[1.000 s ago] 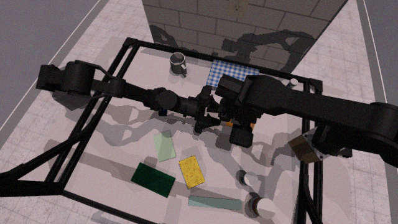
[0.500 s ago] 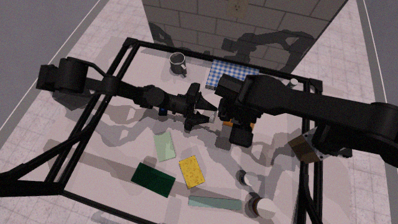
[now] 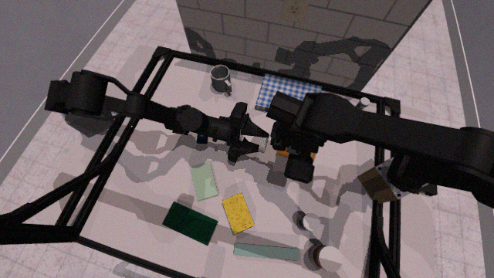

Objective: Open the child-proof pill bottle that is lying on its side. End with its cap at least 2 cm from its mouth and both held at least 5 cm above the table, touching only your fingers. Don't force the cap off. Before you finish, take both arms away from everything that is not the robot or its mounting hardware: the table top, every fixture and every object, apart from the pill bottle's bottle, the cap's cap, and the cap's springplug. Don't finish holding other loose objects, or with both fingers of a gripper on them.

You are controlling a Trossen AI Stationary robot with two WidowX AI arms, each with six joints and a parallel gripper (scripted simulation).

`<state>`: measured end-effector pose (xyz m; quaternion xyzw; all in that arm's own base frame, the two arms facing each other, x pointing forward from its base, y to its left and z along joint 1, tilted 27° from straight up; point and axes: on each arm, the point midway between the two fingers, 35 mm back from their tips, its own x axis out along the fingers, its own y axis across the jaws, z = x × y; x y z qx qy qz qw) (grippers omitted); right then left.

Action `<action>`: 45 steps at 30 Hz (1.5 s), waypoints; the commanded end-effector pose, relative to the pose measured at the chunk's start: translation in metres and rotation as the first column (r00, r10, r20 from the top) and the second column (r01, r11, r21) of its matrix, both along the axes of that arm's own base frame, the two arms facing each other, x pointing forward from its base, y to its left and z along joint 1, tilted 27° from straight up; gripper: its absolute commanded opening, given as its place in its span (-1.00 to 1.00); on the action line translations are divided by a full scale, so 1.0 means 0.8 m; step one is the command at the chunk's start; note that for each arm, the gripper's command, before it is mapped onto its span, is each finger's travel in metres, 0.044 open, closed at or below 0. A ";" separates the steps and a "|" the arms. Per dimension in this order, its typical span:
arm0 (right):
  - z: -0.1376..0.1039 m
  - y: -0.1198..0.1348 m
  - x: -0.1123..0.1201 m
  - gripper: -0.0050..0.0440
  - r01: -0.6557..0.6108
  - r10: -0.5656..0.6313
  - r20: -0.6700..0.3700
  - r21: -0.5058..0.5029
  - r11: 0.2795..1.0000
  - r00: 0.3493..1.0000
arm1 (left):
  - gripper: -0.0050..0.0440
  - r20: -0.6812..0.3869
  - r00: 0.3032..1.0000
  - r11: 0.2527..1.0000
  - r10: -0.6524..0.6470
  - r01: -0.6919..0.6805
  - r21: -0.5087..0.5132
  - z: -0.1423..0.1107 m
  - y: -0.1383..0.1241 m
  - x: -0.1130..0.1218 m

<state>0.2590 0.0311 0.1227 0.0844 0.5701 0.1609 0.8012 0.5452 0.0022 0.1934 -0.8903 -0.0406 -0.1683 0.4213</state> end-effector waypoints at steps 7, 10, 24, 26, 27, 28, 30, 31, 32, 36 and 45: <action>0.000 -0.001 0.000 -0.80 0.002 -0.002 -0.001 -0.003 1.000 1.000 | -0.80 -0.001 1.000 1.000 0.000 0.000 0.000 -0.007 0.002 -0.027; 0.000 -0.001 0.000 -0.80 0.002 -0.002 -0.001 -0.003 1.000 1.000 | -0.80 -0.001 1.000 1.000 0.000 0.000 0.000 -0.007 0.002 -0.027; 0.000 -0.001 0.000 -0.80 0.002 -0.002 -0.001 -0.003 1.000 1.000 | -0.80 -0.001 1.000 1.000 0.000 0.000 0.000 0.008 0.007 -0.032; 0.000 -0.001 0.000 -0.80 0.002 -0.002 -0.001 -0.003 1.000 1.000 | -0.80 -0.001 1.000 1.000 0.000 0.000 0.000 0.016 0.011 -0.035; 0.000 -0.001 0.000 -0.80 0.002 -0.002 -0.001 -0.003 1.000 1.000 | -0.80 -0.001 1.000 1.000 0.000 0.000 0.000 0.020 0.012 -0.037; 0.000 -0.001 0.000 -0.80 0.002 -0.002 -0.001 -0.003 1.000 1.000 | -0.80 -0.001 1.000 1.000 0.000 0.000 0.000 0.020 0.012 -0.037; 0.000 -0.001 0.000 -0.80 0.002 -0.002 -0.001 -0.003 1.000 1.000 | -0.80 -0.001 1.000 1.000 0.000 0.000 0.000 0.024 0.014 -0.039; 0.000 -0.001 0.000 -0.80 0.002 -0.002 -0.001 -0.003 1.000 1.000 | -0.80 -0.001 1.000 1.000 0.000 0.000 0.000 0.028 0.015 -0.041; 0.000 -0.001 0.000 -0.80 0.002 -0.002 -0.001 -0.003 1.000 1.000 | -0.80 -0.001 1.000 1.000 0.000 0.000 0.000 0.032 0.017 -0.042; 0.000 -0.001 0.000 -0.80 0.002 -0.002 -0.001 -0.003 1.000 1.000 | -0.80 -0.001 1.000 1.000 0.000 0.000 0.000 0.045 0.022 -0.049; 0.000 -0.001 0.000 -0.80 0.002 -0.002 -0.001 -0.003 1.000 1.000 | -0.80 -0.001 1.000 1.000 0.000 0.000 0.000 0.046 0.022 -0.049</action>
